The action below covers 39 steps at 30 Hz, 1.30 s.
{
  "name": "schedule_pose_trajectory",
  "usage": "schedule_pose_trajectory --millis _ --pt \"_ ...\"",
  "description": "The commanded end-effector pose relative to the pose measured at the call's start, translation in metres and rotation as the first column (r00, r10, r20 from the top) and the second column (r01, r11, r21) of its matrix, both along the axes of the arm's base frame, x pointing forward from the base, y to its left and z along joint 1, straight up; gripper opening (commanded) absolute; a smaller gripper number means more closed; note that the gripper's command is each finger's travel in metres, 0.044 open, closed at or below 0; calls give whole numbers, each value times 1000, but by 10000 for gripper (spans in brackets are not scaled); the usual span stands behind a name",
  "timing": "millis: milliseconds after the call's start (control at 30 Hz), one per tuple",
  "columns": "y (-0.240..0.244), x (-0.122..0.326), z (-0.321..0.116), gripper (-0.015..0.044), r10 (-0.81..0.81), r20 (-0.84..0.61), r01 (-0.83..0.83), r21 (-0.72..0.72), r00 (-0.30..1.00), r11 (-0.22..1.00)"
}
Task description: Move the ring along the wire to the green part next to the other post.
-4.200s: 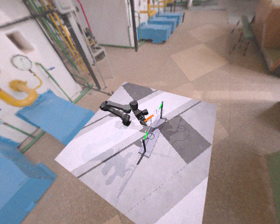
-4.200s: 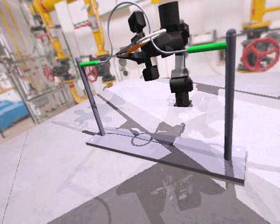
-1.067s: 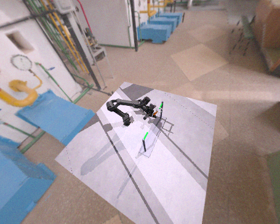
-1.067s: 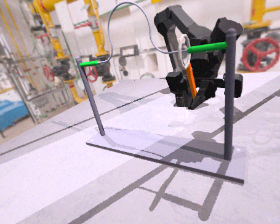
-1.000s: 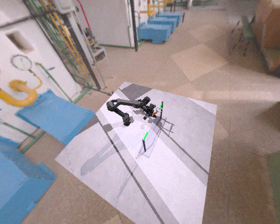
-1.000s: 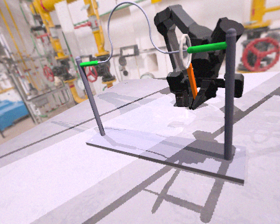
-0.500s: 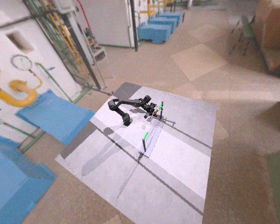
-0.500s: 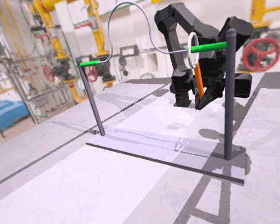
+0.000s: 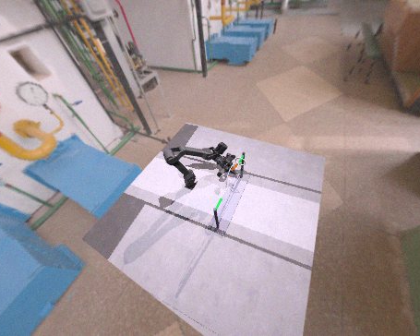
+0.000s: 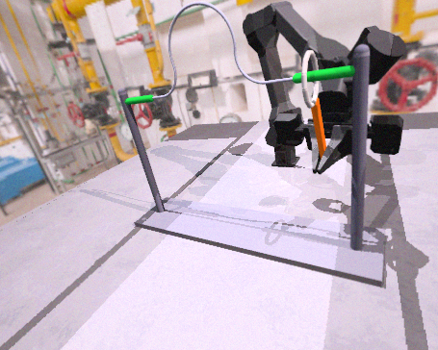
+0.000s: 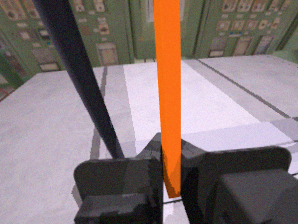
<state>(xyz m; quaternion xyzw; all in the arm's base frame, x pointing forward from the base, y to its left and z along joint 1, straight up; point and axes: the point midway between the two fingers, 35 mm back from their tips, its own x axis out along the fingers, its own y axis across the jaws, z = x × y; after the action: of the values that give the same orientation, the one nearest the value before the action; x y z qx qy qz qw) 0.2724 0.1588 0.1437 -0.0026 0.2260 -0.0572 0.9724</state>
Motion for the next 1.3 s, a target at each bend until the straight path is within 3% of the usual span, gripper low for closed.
schedule_pose_trajectory --millis 0,1000,1267 --pt "-1 -1 -9 -150 -5 -5 5 -5 1000 1000" --pt "-1 -1 -18 -150 -5 -5 5 -5 1000 1000" --pt "0 0 -17 60 0 -5 0 -7 1000 1000"
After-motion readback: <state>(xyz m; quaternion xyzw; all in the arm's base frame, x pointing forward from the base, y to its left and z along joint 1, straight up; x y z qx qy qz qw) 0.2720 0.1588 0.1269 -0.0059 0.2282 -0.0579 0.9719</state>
